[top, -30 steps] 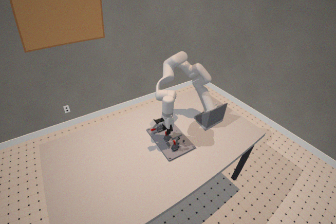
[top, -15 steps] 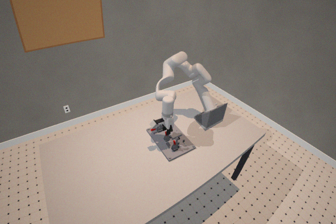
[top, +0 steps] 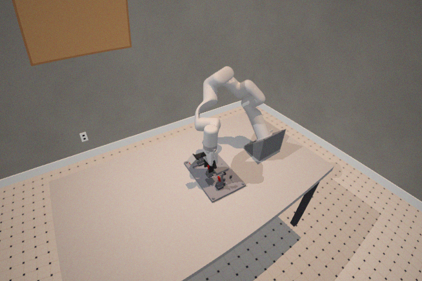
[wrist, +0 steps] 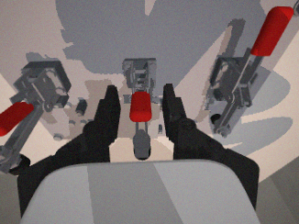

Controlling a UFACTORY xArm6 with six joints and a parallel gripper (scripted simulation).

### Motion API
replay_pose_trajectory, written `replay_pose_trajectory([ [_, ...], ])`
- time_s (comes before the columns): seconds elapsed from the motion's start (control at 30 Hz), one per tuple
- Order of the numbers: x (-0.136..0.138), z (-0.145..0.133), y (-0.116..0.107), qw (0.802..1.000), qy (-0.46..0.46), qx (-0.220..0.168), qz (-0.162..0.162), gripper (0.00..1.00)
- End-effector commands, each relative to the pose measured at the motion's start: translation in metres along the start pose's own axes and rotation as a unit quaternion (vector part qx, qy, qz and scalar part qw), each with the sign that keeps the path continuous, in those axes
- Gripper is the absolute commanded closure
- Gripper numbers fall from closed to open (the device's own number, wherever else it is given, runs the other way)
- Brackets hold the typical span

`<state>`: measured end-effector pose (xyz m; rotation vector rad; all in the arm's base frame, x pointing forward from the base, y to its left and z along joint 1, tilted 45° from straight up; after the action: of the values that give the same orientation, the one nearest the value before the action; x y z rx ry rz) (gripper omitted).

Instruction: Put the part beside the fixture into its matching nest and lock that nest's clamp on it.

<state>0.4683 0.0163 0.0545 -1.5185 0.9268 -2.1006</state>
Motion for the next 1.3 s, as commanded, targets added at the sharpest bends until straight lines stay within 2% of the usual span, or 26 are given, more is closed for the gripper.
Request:
replay_pose_trajectory([
  [0.0, -0.0004, 0.0014, 0.0030, 1.000, 0.001, 0.002, 0.001, 0.53],
  [0.53, -0.0004, 0.0014, 0.0031, 1.000, 0.001, 0.002, 0.001, 0.53],
  [0.57, -0.0004, 0.0014, 0.0031, 1.000, 0.001, 0.002, 0.001, 1.00],
  [1.27, -0.0004, 0.0014, 0.0031, 1.000, 0.001, 0.002, 0.001, 1.00],
])
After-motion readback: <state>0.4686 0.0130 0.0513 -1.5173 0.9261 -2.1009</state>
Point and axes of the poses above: the point where the finger pads meet when closed, its own y axis out along the fingers, its own x axis across the jaws, z = x × y, the point moved 10 cm from there along -y, back along the fingers, and after that the axes turned 13 degrees about y, right-handed, at the moved point
